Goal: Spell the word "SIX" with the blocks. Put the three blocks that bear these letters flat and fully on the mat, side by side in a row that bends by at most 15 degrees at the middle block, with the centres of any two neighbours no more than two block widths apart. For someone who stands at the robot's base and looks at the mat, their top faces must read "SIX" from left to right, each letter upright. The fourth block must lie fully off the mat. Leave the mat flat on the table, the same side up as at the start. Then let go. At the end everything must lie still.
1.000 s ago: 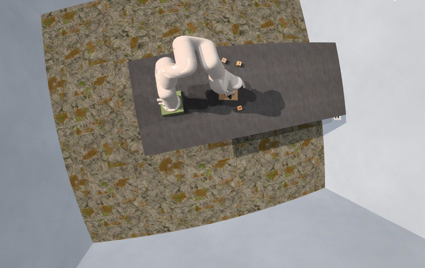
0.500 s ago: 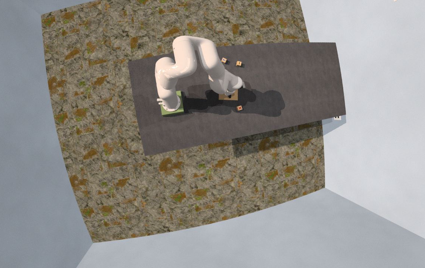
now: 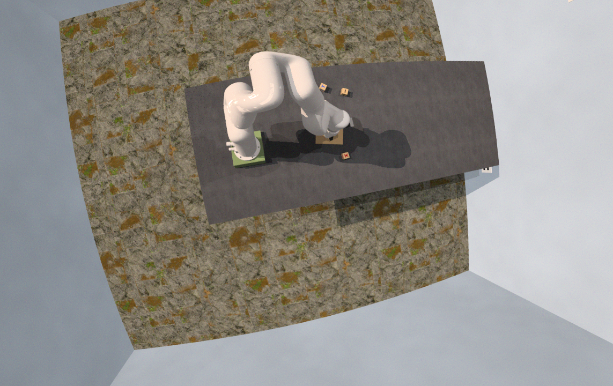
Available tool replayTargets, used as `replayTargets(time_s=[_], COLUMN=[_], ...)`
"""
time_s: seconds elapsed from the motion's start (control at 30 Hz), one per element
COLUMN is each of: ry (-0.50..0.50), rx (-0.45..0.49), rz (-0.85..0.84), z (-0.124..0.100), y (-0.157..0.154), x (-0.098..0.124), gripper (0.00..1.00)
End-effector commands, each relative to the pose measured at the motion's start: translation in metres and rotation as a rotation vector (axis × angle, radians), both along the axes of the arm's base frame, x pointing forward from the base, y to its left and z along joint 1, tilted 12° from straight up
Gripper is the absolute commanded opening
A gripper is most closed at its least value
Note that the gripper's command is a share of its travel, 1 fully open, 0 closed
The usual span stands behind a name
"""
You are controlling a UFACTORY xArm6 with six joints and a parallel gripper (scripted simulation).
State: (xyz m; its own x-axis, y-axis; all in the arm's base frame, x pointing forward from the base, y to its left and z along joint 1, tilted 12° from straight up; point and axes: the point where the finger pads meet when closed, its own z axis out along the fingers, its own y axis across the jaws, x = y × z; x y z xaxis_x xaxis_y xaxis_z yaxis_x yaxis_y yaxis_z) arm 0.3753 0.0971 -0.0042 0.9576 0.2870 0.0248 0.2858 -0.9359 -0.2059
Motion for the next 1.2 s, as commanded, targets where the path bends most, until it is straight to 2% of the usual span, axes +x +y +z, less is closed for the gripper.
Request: replayTargets(time_s=[0.0, 0.97, 1.17], ry=[-0.003, -0.003, -0.003], rx=[0.000, 0.001, 0.001], rz=[0.000, 0.000, 0.000], z=[0.001, 0.002, 0.021], y=[0.000, 0.000, -0.004], x=[0.001, 0.001, 0.002], gripper=[0.27, 0.27, 0.27])
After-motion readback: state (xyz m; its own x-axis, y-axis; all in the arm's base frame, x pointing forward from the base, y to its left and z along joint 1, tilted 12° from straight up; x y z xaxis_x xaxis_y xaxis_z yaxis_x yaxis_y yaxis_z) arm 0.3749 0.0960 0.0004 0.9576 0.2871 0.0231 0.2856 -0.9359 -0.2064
